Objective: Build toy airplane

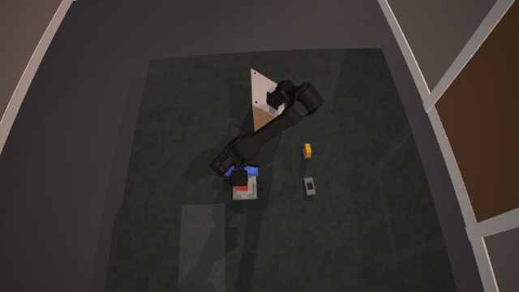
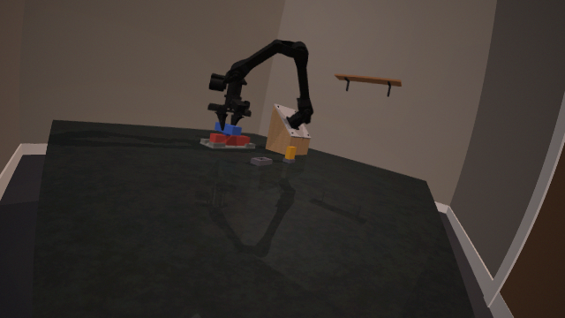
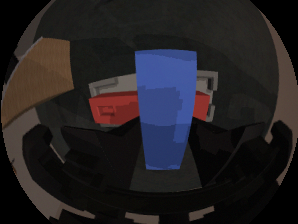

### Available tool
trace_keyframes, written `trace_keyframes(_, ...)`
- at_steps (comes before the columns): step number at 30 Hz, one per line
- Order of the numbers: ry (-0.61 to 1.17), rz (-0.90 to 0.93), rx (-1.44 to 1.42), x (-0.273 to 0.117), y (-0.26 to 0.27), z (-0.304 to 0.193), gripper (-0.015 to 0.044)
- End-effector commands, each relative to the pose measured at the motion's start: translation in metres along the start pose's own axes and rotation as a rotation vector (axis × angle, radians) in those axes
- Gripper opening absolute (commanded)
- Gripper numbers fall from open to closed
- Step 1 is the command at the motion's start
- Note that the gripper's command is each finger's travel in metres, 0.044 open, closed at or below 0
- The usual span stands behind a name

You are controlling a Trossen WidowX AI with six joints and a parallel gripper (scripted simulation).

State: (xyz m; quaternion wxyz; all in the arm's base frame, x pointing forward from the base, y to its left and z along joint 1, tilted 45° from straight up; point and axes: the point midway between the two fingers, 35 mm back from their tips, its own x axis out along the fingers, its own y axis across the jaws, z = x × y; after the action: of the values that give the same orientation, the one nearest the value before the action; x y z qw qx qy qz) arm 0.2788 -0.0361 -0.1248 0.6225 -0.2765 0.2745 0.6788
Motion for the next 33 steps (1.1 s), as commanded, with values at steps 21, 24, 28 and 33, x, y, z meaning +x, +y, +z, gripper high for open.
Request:
trace_keyframes(21,0.001,-0.001,0.004,-0.075,-0.001,-0.002,0.044)
trace_keyframes(24,0.0,-0.001,0.005,-0.086,0.0,-0.001,0.044)
trace_keyframes(28,0.0,-0.001,0.005,-0.086,-0.002,-0.004,0.044)
trace_keyframes(33,0.0,-0.001,0.337,-0.086,-0.002,-0.004,0.044)
